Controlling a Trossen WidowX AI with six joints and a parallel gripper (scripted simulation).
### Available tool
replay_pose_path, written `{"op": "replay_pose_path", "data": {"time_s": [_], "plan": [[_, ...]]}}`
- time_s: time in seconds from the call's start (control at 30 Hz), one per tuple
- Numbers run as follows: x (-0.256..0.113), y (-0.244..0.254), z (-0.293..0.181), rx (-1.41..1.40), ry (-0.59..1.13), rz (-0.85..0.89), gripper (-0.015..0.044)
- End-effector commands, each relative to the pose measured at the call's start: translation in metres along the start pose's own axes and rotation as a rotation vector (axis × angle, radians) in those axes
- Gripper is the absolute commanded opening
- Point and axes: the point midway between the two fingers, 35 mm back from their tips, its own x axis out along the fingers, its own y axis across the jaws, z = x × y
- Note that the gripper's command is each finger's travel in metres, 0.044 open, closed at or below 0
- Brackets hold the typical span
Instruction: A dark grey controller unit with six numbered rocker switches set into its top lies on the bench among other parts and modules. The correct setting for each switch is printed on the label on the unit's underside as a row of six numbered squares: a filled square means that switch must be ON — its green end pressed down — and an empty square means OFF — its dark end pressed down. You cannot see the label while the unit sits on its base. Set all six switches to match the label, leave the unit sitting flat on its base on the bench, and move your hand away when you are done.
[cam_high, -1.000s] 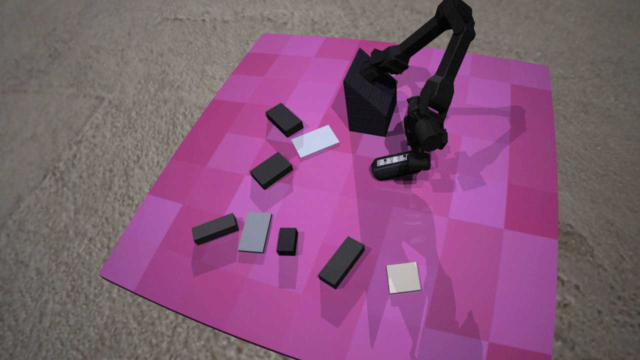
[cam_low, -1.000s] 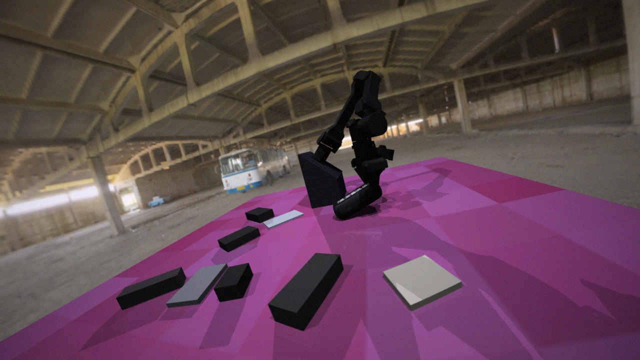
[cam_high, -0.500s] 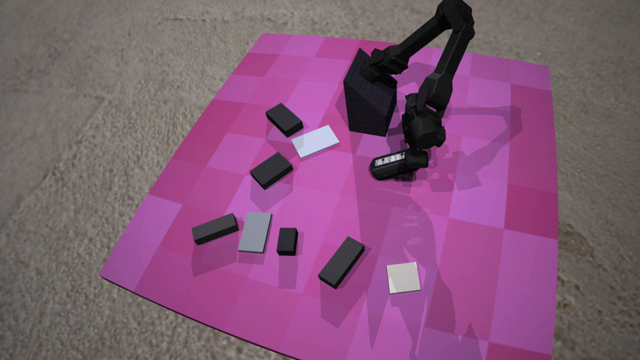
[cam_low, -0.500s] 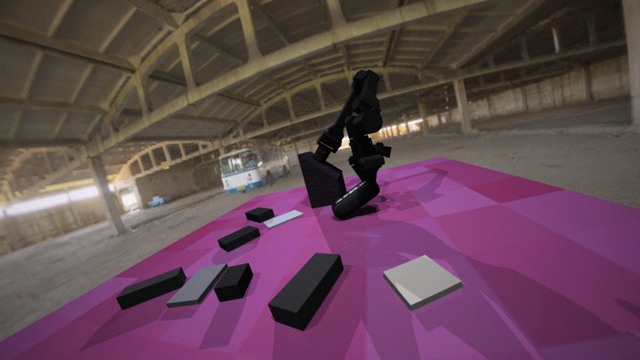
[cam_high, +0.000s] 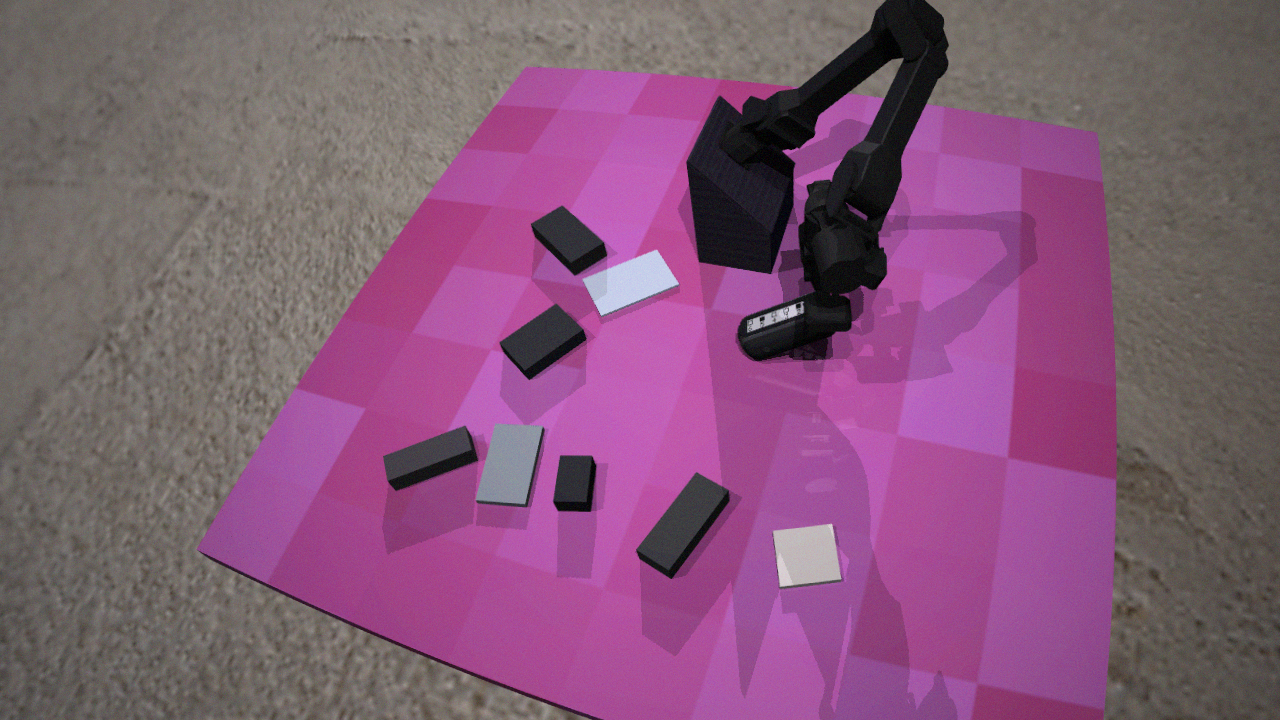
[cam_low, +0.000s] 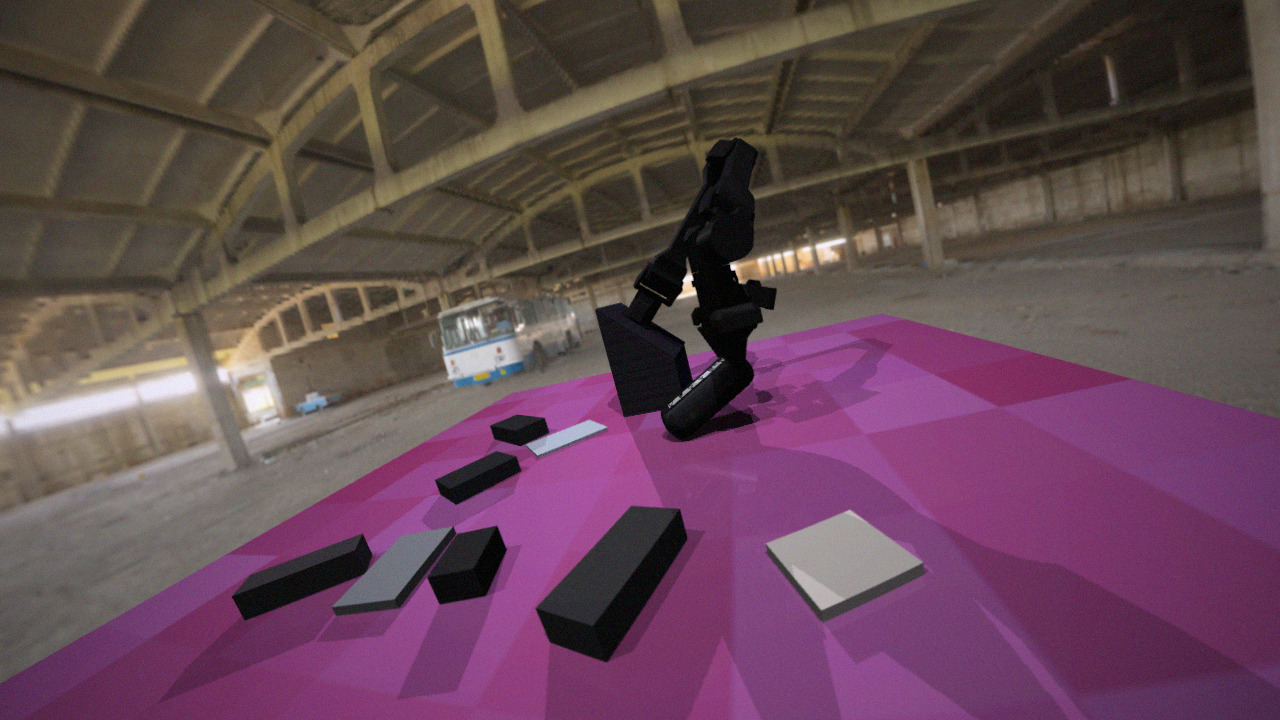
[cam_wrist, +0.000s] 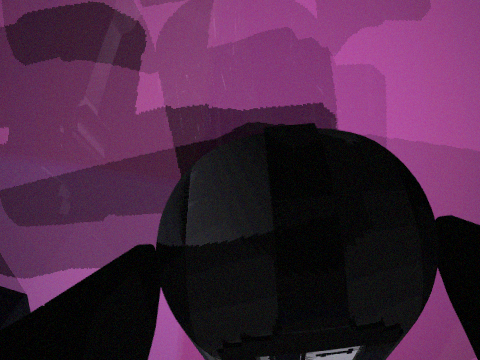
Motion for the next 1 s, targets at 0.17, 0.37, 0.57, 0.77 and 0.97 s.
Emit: {"op": "replay_pose_path", "data": {"time_s": [0.17,0.37,0.57,0.77,0.97], "plan": [[-0.007,-0.001,-0.007,0.002,0.006,-0.005,0.0336],[-0.010,-0.001,-0.011,0.002,0.006,-0.005,0.0336],[-0.013,-0.001,-0.014,0.002,0.006,-0.005,0.0336],[-0.016,-0.001,-0.018,0.002,0.007,-0.005,0.0336],[-0.019,-0.001,-0.022,0.002,0.007,-0.005,0.0336]]}}
